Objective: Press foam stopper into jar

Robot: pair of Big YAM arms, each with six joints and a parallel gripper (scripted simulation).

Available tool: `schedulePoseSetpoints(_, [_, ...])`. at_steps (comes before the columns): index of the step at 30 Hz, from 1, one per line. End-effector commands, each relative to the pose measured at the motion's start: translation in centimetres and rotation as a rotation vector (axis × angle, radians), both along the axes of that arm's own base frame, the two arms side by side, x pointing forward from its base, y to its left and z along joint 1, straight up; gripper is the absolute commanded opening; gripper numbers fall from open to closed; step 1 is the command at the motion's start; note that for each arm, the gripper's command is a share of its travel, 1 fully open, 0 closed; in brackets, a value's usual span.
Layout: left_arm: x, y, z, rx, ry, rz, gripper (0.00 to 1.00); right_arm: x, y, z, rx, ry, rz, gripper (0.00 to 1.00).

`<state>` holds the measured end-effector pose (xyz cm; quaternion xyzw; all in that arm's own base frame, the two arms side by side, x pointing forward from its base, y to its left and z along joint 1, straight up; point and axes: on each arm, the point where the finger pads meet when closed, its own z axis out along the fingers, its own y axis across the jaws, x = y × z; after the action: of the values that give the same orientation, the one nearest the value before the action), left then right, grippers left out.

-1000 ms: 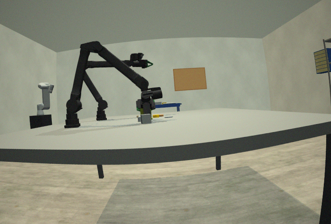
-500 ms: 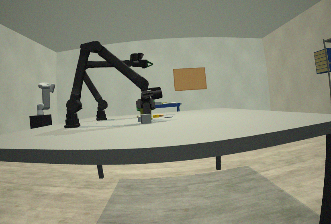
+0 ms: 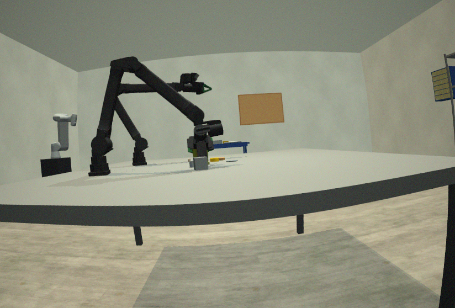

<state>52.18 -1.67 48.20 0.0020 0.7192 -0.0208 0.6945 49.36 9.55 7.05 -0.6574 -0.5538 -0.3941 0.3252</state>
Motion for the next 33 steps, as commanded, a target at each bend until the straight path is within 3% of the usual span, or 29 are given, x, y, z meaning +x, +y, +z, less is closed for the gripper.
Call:
schedulePoseSetpoints(1, [1.1,-1.3,1.4,-0.037,0.01,-0.024,0.0,0.5,-1.0,0.1,-0.005,0.007,-0.034,0.64])
schedulePoseSetpoints(13, [2.1,-8.6,-3.5,-0.132,0.198,-0.134,0.0,0.5,-1.0,0.1,-0.005,0.007,-0.034,0.64])
schedulePoseSetpoints(16, [2.1,-9.0,-4.6,-0.137,0.224,-0.137,0.0,0.5,-1.0,0.1,-0.005,0.007,-0.034,0.64])
schedulePoseSetpoints(17, [2.1,-9.7,-4.0,-0.139,0.222,-0.149,0.0,0.5,-1.0,0.1,-0.005,0.007,-0.034,0.64])
schedulePoseSetpoints(30, [0.9,-18.0,-10.1,-0.196,0.45,-0.249,0.0,0.5,-1.0,0.1,-0.005,0.007,-0.034,0.64])
schedulePoseSetpoints(33, [0.7,-18.3,-11.3,-0.197,0.478,-0.249,0.0,0.5,-1.0,0.1,-0.005,0.007,-0.034,0.64])
